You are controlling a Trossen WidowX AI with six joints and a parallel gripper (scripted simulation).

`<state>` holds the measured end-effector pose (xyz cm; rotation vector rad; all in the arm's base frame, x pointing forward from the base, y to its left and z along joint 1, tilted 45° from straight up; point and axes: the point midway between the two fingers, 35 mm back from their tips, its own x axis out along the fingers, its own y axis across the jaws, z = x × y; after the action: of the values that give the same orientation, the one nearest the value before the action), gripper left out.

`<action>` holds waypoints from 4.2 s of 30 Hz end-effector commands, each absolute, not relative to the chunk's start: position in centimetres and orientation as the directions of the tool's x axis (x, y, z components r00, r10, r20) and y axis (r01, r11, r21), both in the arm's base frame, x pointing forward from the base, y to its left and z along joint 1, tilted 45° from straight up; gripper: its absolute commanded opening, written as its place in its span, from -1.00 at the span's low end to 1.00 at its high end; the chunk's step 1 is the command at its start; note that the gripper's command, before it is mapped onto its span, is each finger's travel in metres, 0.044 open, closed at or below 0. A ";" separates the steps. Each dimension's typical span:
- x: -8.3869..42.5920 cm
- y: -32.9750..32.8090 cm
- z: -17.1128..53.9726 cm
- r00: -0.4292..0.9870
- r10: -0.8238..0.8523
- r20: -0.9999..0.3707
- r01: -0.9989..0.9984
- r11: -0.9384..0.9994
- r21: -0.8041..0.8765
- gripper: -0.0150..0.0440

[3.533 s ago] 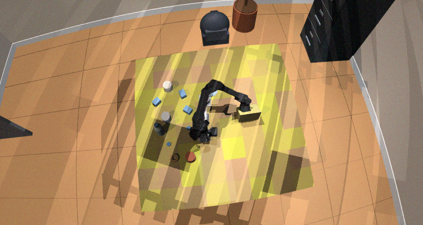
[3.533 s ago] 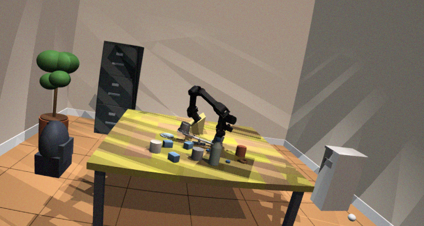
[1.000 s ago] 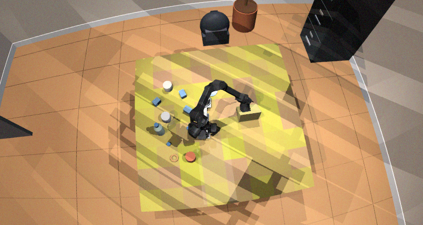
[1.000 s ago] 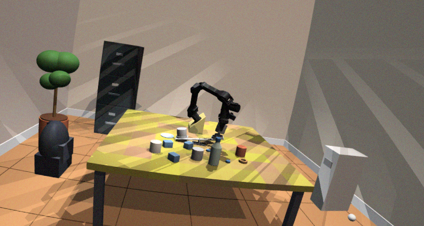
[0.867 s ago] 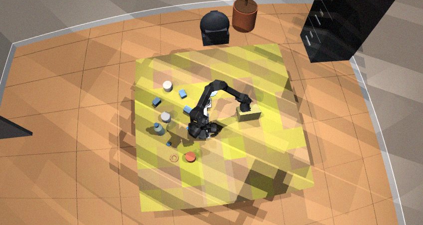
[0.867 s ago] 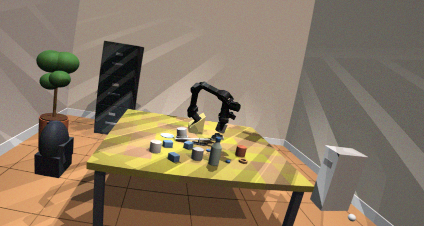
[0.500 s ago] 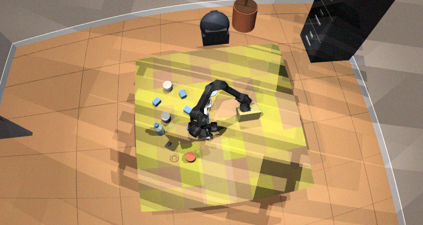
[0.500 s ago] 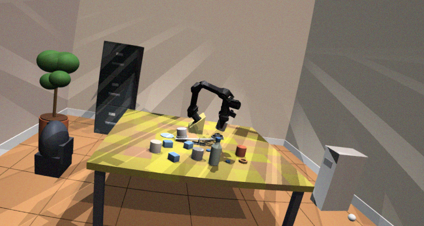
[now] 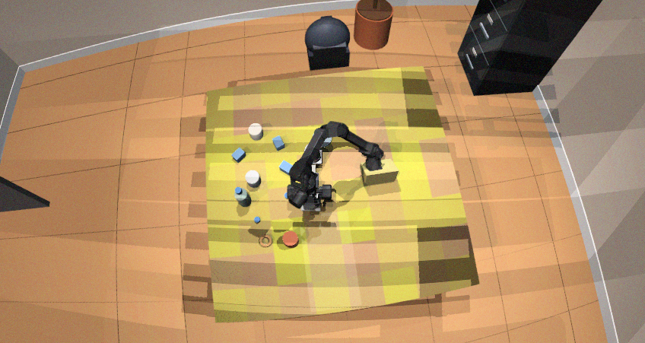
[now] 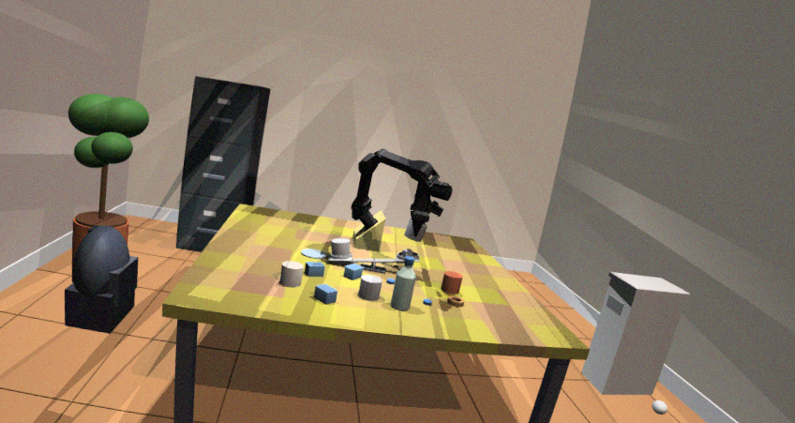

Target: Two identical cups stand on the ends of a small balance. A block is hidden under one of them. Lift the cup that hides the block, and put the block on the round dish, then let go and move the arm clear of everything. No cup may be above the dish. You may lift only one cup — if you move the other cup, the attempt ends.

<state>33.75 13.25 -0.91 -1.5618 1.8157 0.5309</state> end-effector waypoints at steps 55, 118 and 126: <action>32.6 14.1 -3.5 -0.053 -0.695 -0.717 -0.972 0.199 -0.121 -0.49; 24.4 15.8 -15.8 -0.052 -0.688 -0.724 -0.971 0.202 -0.123 1.00; 25.1 16.1 -15.1 -0.058 -0.665 -0.745 -0.967 0.224 -0.125 0.73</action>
<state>24.74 16.31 -15.32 -1.5462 1.7841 0.5430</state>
